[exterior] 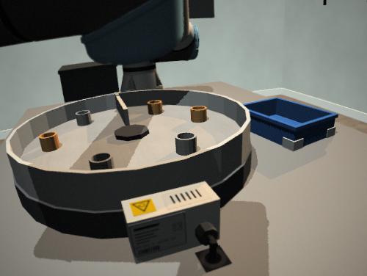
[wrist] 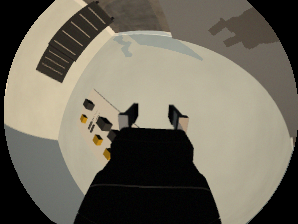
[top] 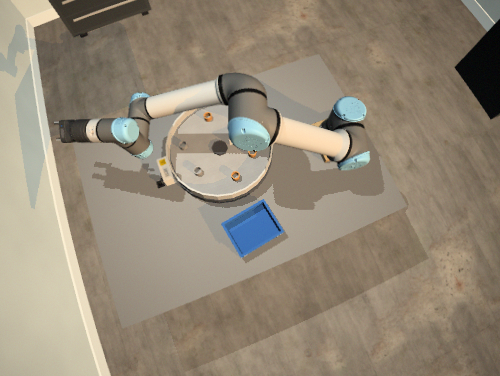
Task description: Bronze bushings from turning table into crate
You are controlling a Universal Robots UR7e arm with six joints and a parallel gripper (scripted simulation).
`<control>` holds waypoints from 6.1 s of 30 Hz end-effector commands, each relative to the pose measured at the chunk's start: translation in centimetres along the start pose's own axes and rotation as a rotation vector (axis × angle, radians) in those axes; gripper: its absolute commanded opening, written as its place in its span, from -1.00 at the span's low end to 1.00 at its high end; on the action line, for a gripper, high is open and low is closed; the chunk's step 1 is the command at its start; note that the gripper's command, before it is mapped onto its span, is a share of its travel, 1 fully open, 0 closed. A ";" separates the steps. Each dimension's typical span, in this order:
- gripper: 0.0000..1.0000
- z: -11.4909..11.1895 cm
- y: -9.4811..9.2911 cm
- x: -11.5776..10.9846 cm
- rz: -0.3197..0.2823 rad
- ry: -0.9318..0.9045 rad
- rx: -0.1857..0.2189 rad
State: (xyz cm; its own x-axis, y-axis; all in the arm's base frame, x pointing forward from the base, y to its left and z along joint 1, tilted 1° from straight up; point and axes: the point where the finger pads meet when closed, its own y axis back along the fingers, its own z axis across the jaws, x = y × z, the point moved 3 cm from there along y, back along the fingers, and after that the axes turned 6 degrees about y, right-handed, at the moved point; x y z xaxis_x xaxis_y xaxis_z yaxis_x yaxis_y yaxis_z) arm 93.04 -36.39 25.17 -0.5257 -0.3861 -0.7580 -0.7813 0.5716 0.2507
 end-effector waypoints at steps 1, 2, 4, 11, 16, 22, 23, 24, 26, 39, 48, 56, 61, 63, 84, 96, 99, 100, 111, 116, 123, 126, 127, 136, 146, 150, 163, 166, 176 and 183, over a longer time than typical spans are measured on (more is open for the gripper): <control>1.00 -0.1 0.1 -0.1 -0.002 -0.001 0.001; 1.00 -0.1 0.1 -0.1 -0.002 -0.001 0.001; 1.00 -0.1 0.1 -0.1 -0.002 -0.001 0.001; 1.00 -0.1 0.1 -0.1 -0.002 -0.001 0.001; 1.00 -0.1 0.1 -0.1 -0.002 -0.001 0.001; 1.00 0.4 5.8 -0.1 -0.002 -0.001 0.001; 1.00 0.4 5.8 -0.1 -0.002 -0.001 0.001; 1.00 0.4 5.8 -0.1 -0.002 -0.001 0.001; 1.00 0.4 5.8 -0.1 -0.002 -0.001 0.001; 1.00 0.9 11.3 -0.2 -0.002 -0.001 0.002; 1.00 0.9 11.3 -0.2 -0.002 -0.001 0.002; 1.00 1.4 17.0 -0.3 -0.003 -0.001 0.002; 1.00 1.4 17.0 -0.3 -0.003 -0.001 0.002; 1.00 1.4 17.0 -0.3 -0.003 -0.001 0.002; 1.00 1.9 22.6 -0.3 -0.003 -0.001 0.002; 1.00 2.3 28.2 -0.4 -0.004 -0.001 0.002; 1.00 2.3 28.2 -0.4 -0.004 -0.001 0.002; 1.00 2.3 28.2 -0.4 -0.004 -0.001 0.002; 1.00 2.8 33.8 -0.4 -0.005 -0.001 0.002; 1.00 2.8 33.8 -0.4 -0.005 -0.001 0.002; 1.00 3.2 38.3 -0.4 -0.005 -0.001 0.002; 1.00 3.3 39.5 -0.4 -0.005 -0.001 0.002; 1.00 3.3 39.5 -0.4 -0.005 -0.001 0.002; 1.00 3.3 39.5 -0.4 -0.005 -0.001 0.002; 1.00 3.8 45.1 -0.4 -0.006 -0.001 0.002; 1.00 3.8 45.1 -0.4 -0.006 -0.001 0.002; 1.00 4.3 50.8 -0.4 -0.007 -0.001 0.002; 1.00 4.3 50.8 -0.4 -0.007 -0.001 0.002; 1.00 4.8 56.4 -0.4 -0.008 -0.001 0.002; 1.00 4.8 56.4 -0.4 -0.008 -0.001 0.002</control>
State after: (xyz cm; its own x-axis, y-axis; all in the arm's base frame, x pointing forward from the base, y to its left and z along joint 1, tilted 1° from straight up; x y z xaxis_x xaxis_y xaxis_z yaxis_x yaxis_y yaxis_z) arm 54.16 -3.28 35.76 -0.5218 -0.3893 -0.7590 -0.7835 0.5706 0.2461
